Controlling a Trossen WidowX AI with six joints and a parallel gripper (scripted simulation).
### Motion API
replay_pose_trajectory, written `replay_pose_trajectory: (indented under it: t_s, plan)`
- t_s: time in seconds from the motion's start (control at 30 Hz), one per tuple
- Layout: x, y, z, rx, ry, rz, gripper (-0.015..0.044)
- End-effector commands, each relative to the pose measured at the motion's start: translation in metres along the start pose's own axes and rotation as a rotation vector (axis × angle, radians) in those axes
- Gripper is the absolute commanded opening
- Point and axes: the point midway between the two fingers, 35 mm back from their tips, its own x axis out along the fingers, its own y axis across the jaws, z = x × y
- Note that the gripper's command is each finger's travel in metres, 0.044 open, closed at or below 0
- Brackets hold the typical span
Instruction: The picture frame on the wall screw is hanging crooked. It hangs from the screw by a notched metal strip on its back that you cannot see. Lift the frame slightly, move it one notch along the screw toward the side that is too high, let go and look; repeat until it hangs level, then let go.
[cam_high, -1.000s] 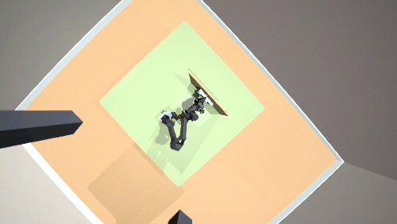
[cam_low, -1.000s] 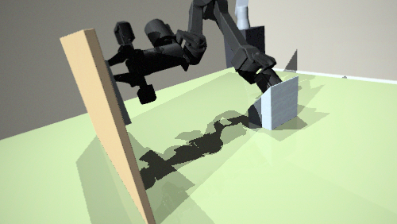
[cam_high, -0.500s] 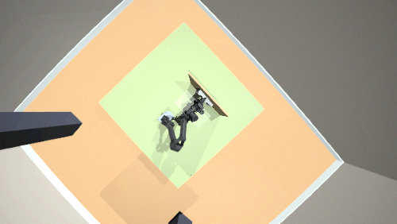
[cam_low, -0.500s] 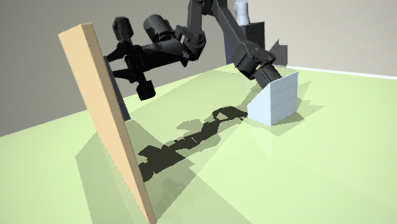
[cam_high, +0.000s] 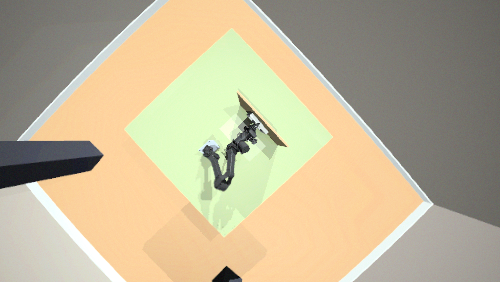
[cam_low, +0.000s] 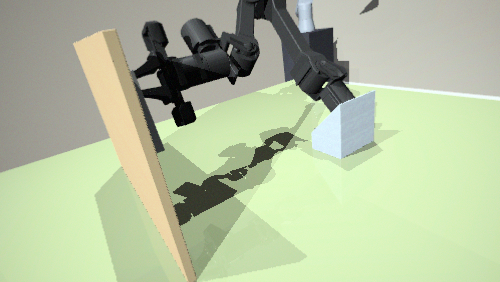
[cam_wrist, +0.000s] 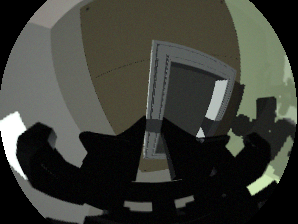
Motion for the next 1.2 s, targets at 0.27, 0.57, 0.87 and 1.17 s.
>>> replay_pose_trajectory:
  t_s: [0.27,0.57,0.87,1.17]
  plan:
    - [0.0000,0.0024,-0.0019,-0.004,0.004,0.010,0.0000]
    - [0.0001,0.0013,-0.0019,-0.004,0.004,0.010,0.0000]
    - [0.0001,-0.0016,-0.0017,-0.004,0.004,0.010,0.0000]
    - [0.0001,-0.0037,0.0000,0.000,-0.005,0.000,0.0000]
